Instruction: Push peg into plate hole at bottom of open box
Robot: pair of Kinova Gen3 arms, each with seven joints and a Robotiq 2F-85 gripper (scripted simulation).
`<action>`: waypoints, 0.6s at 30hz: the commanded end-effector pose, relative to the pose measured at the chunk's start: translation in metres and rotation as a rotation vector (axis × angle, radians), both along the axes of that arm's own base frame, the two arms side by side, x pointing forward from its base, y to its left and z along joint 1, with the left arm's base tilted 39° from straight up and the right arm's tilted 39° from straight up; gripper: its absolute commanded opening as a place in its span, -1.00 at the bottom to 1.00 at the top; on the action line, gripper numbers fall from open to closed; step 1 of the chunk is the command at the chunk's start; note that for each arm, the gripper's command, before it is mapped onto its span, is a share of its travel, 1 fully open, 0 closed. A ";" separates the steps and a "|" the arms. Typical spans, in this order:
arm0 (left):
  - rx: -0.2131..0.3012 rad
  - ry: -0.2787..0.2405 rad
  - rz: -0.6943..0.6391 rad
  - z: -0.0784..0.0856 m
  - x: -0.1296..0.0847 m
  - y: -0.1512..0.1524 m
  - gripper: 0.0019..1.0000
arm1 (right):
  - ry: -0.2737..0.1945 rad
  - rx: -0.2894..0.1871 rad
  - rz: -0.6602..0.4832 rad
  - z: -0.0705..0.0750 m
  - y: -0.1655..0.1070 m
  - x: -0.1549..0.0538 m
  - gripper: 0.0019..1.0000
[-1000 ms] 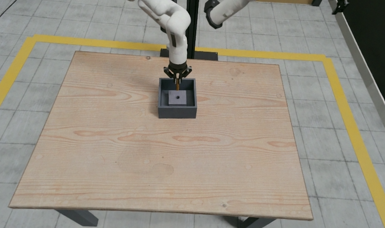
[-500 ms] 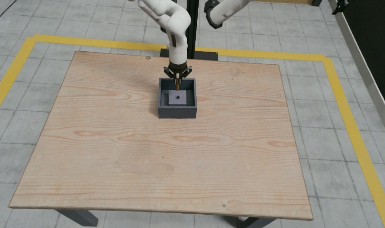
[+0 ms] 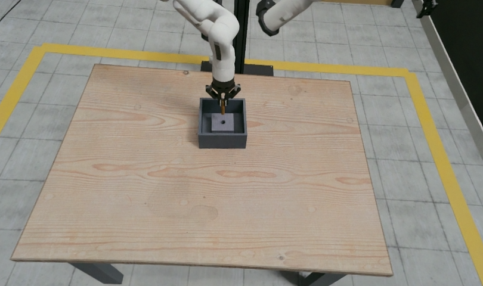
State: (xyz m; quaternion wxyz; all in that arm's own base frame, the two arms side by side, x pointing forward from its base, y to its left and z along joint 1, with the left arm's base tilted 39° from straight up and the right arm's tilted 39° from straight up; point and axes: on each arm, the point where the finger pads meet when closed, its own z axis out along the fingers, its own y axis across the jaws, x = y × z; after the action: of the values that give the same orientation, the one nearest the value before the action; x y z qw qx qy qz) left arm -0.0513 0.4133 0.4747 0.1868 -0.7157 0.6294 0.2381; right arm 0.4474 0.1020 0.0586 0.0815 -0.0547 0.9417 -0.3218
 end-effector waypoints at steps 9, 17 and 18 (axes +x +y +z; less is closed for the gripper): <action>0.002 0.000 0.000 0.001 0.000 0.000 1.00 | -0.001 0.001 0.001 -0.019 -0.014 0.005 -0.80; 0.002 0.000 0.000 0.001 0.000 0.000 1.00 | -0.001 0.001 0.001 -0.030 -0.023 0.008 -0.80; 0.002 0.000 0.000 0.001 0.000 0.000 1.00 | -0.001 0.001 0.001 -0.032 -0.024 0.008 -0.80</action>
State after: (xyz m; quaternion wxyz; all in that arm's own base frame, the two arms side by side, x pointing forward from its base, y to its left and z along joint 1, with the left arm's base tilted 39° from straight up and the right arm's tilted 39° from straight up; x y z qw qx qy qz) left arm -0.0513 0.4133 0.4747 0.1868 -0.7157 0.6294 0.2381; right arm 0.4539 0.0811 0.0314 0.0813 -0.0547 0.9417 -0.3218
